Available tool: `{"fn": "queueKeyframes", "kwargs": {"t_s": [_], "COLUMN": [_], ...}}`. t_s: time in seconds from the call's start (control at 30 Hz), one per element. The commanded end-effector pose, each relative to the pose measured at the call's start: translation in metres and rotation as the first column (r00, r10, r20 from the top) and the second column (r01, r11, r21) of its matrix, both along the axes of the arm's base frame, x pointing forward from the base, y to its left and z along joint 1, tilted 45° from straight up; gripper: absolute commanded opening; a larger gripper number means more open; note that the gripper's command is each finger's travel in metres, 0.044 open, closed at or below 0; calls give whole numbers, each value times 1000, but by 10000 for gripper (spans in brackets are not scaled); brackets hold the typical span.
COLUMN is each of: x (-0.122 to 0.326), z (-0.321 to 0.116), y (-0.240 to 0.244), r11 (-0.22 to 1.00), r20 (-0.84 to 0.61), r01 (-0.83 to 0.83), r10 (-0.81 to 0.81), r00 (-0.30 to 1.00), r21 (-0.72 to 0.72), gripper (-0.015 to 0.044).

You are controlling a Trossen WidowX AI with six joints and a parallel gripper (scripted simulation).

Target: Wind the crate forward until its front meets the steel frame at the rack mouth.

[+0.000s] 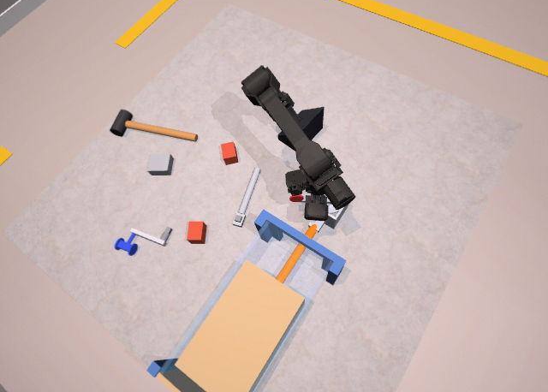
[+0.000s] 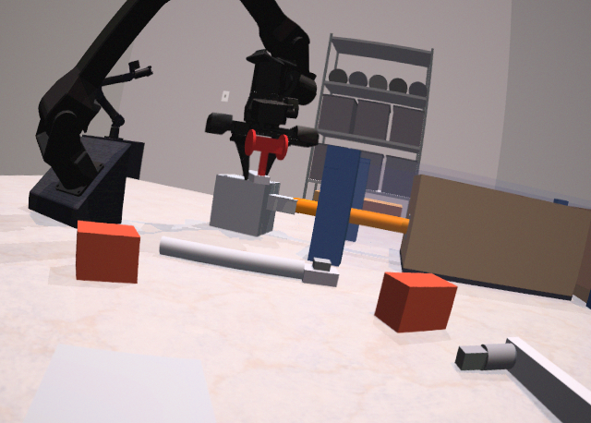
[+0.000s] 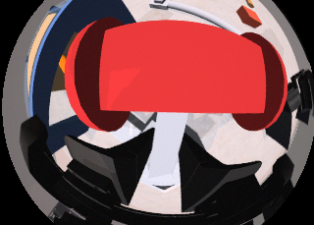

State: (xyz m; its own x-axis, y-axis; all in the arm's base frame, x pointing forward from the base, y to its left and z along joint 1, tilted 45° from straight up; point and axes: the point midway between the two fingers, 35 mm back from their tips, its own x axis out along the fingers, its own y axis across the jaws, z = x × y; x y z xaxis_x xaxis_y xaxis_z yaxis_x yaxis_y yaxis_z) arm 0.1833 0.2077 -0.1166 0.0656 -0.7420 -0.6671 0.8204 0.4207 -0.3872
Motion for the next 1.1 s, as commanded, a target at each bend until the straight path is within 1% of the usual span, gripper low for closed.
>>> {"fn": "queueKeyframes", "kwargs": {"t_s": [0.0,0.53,0.8,0.83,1.07], "x": [-1,1,-1,0,0], "z": [-3,-4,-3,0,0], "y": [-3,-2,-3,0,0], "r11": [1000,1000,1000,1000,1000], "r20": [6,-23,6,-4,-4], "r01": [21,-10,21,-5,-5], "r10": [-21,10,-21,5,5], "r00": [1000,1000,1000,1000,1000], "r21": [2,2,2,0,0], "gripper": [0,0,0,26,210]}}
